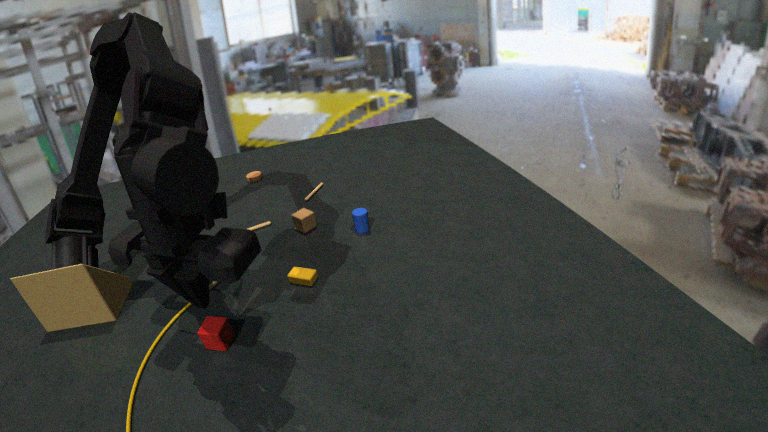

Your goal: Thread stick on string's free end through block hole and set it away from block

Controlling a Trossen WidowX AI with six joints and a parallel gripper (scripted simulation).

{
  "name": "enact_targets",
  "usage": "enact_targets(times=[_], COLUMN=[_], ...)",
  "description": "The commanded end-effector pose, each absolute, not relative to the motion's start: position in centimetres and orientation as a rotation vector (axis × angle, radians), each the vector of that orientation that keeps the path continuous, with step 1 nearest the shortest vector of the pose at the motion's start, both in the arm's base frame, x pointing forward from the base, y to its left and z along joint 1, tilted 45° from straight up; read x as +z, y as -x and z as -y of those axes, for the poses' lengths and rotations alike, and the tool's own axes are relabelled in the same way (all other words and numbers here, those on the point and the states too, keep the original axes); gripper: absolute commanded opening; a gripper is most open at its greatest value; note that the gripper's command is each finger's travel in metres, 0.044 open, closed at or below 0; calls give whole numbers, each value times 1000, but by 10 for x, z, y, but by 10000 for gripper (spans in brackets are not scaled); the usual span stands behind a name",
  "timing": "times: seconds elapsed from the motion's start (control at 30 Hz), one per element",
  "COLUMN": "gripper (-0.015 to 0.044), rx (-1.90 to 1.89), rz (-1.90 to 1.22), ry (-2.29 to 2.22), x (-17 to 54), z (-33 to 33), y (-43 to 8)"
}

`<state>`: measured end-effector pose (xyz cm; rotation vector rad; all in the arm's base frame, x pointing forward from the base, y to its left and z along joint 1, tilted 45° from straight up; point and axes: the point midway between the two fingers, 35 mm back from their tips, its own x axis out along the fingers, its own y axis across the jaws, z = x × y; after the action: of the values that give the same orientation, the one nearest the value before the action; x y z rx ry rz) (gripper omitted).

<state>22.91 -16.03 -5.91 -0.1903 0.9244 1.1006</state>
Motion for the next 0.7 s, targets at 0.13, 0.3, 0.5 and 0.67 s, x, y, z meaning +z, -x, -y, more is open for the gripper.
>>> enact_targets(times=[0.13,0.3,0.5,0.67], gripper=[0,26,184,315], rx=[1101,1098,1017,965], rz=[-924,-927,-1010,-1061], ry=[190,186,45,-49], x=[-59,-57,-9,16], z=[160,159,111,78], y=[-229,-229,-222,-211])
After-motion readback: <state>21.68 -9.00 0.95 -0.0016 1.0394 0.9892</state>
